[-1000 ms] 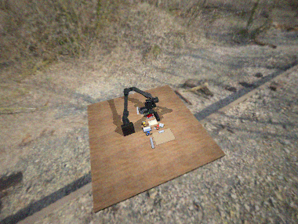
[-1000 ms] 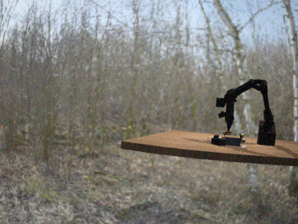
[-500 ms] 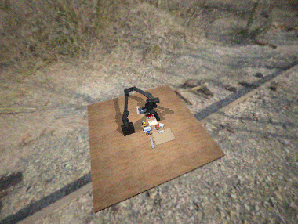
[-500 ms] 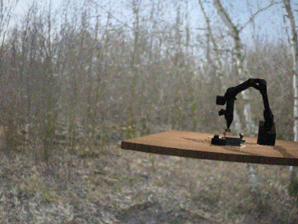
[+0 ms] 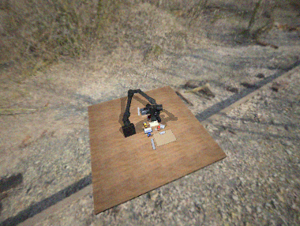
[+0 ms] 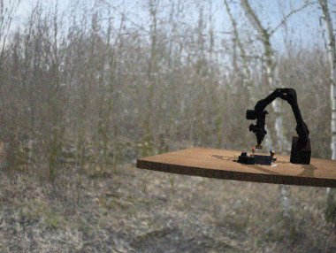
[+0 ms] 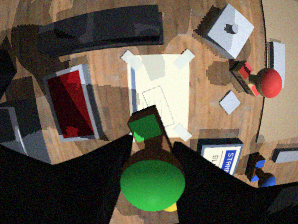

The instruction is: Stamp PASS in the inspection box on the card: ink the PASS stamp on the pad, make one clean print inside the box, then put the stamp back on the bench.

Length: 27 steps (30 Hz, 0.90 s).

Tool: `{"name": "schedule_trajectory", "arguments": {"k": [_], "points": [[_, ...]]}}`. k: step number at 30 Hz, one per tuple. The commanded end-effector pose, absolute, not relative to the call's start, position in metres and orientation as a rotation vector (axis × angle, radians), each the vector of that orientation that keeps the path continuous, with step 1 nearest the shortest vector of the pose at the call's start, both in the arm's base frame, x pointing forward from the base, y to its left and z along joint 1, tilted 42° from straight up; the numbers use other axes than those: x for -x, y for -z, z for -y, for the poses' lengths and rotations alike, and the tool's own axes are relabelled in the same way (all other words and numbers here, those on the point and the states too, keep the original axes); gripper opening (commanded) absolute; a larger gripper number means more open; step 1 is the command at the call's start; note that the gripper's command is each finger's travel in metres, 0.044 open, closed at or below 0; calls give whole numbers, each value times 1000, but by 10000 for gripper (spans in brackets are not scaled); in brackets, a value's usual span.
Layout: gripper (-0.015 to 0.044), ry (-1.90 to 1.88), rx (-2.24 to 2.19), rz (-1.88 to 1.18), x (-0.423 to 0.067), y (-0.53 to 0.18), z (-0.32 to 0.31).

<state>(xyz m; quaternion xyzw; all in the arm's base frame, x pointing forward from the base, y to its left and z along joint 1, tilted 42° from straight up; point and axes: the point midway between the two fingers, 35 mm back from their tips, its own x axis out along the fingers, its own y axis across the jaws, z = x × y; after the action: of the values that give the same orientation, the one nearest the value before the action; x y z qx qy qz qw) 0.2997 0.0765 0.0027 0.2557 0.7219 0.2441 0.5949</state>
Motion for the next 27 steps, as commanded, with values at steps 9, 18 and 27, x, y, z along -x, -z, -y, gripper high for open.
{"name": "schedule_trajectory", "arguments": {"k": [9, 18, 27], "points": [[0, -561, -598, -1678, -298, 5, -76], [0, -560, -598, -1677, -298, 9, -79], [0, -559, -598, -1676, -297, 14, -83]]}}
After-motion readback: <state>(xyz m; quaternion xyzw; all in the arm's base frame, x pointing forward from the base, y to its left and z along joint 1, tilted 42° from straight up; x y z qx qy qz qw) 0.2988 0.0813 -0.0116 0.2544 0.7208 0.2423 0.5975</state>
